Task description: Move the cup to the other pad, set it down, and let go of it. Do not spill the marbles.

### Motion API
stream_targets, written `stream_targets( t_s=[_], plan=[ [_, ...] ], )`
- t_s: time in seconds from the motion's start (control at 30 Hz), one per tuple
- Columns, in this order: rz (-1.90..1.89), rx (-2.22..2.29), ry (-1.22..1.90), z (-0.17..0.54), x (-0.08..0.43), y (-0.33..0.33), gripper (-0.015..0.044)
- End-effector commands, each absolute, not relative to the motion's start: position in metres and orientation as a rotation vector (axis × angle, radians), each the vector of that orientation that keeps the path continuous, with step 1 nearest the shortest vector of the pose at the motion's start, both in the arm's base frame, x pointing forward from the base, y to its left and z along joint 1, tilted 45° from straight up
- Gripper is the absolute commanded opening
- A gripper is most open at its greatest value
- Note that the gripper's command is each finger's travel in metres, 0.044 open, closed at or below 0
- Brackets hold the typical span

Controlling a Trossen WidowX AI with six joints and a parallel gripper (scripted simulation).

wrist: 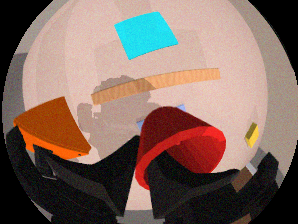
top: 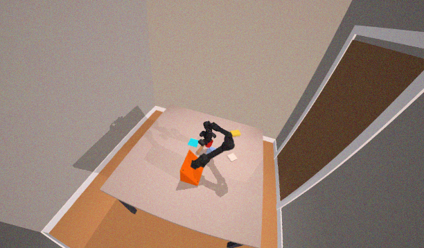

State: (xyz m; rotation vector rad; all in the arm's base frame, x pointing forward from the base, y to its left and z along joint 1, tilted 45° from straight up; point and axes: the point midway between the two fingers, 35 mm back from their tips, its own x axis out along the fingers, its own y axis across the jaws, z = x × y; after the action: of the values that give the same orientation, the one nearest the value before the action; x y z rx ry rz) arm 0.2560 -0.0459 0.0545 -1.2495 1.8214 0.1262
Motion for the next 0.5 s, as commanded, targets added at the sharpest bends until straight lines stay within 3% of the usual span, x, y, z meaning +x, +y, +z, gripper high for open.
stream_targets(
  t_s=[0.0,0.47],
  plan=[
    [0.128,-1.249,1.818,0.047,0.260,-0.038,0.0000],
    [0.128,-1.248,1.816,0.029,0.269,-0.019,0.0000]
  ],
)
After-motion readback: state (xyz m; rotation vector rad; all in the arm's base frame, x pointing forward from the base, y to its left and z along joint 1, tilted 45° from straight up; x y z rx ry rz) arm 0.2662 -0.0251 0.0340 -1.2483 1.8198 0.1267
